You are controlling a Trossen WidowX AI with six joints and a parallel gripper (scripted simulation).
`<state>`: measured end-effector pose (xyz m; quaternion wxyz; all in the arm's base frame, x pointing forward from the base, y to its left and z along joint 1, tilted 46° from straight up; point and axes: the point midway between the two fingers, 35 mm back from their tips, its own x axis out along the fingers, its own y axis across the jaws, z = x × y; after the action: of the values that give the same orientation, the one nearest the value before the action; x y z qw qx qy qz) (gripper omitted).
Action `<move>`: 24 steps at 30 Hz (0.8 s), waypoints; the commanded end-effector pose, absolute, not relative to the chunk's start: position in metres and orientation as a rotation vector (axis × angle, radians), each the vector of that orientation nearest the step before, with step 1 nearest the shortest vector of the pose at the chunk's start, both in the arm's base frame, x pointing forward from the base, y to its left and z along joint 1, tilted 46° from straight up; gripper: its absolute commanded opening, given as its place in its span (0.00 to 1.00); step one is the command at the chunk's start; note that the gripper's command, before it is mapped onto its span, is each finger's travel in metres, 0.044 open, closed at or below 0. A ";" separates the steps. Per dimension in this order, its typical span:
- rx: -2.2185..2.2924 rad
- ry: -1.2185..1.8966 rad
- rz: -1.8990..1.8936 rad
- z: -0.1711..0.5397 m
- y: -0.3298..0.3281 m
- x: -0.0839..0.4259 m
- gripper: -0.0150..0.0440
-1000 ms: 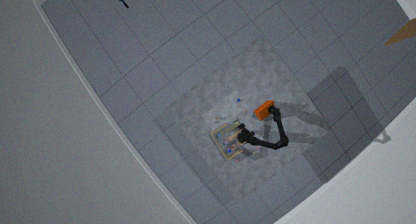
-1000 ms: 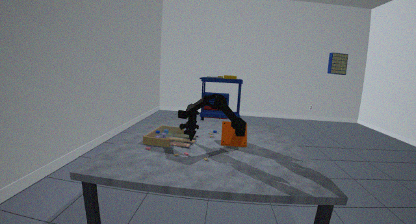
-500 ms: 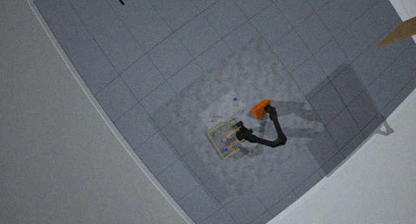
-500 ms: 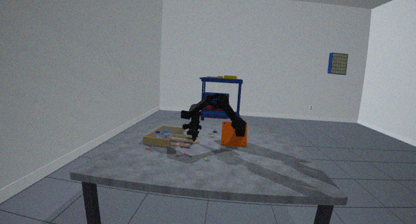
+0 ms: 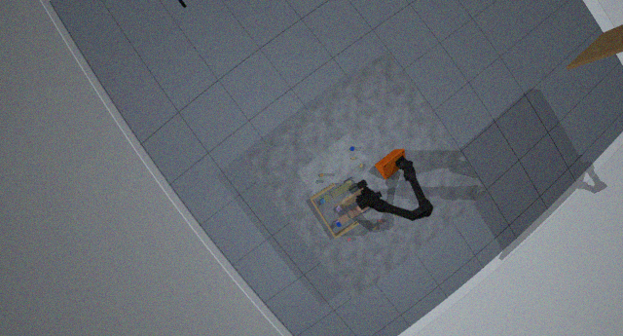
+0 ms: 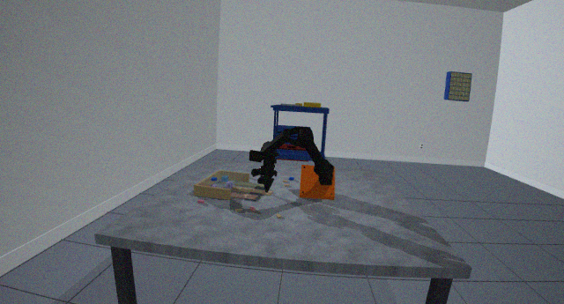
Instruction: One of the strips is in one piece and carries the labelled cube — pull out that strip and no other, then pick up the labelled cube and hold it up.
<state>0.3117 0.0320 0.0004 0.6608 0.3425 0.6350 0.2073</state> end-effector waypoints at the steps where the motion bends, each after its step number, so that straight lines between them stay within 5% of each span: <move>1: 0.775 1.465 0.477 -0.003 0.039 0.298 0.25; 24: 0.776 1.466 0.477 -0.002 0.044 0.265 0.25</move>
<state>0.2784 0.0376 0.0020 0.6612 0.3428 0.6342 0.2075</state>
